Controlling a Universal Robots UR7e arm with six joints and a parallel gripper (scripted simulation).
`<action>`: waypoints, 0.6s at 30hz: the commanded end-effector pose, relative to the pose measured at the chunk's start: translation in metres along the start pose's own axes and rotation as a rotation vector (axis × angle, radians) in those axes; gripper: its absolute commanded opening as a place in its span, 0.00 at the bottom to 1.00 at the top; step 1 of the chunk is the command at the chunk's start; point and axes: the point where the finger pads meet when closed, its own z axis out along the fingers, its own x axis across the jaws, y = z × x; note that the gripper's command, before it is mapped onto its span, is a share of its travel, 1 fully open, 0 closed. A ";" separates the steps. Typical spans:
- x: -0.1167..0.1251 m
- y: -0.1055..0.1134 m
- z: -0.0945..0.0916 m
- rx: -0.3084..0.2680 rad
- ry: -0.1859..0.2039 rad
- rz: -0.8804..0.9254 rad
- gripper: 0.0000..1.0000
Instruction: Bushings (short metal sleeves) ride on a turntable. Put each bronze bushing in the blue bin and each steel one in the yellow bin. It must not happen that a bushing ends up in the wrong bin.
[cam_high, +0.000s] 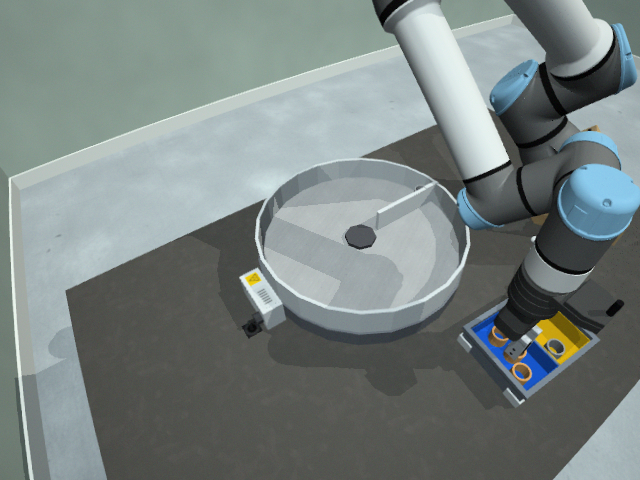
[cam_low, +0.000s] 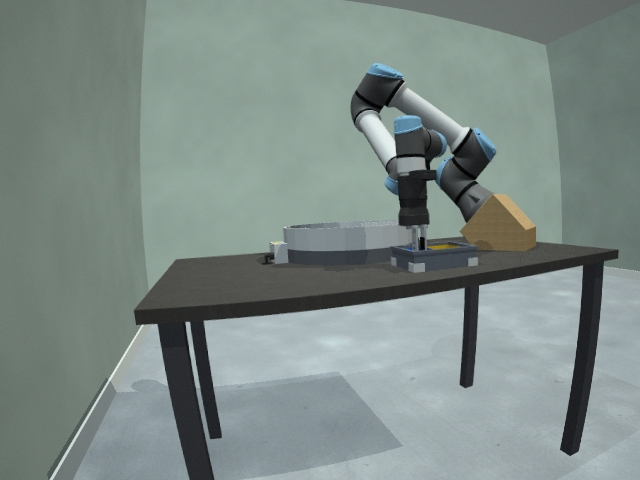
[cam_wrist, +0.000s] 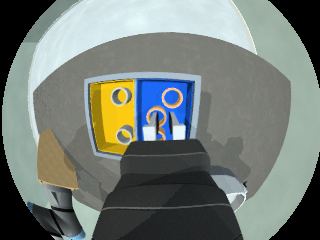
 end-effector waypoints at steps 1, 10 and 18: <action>0.000 0.000 -0.008 0.001 0.001 0.000 0.42; 0.000 0.000 -0.056 0.001 0.001 0.000 0.42; 0.000 0.000 -0.080 0.001 0.001 0.000 0.42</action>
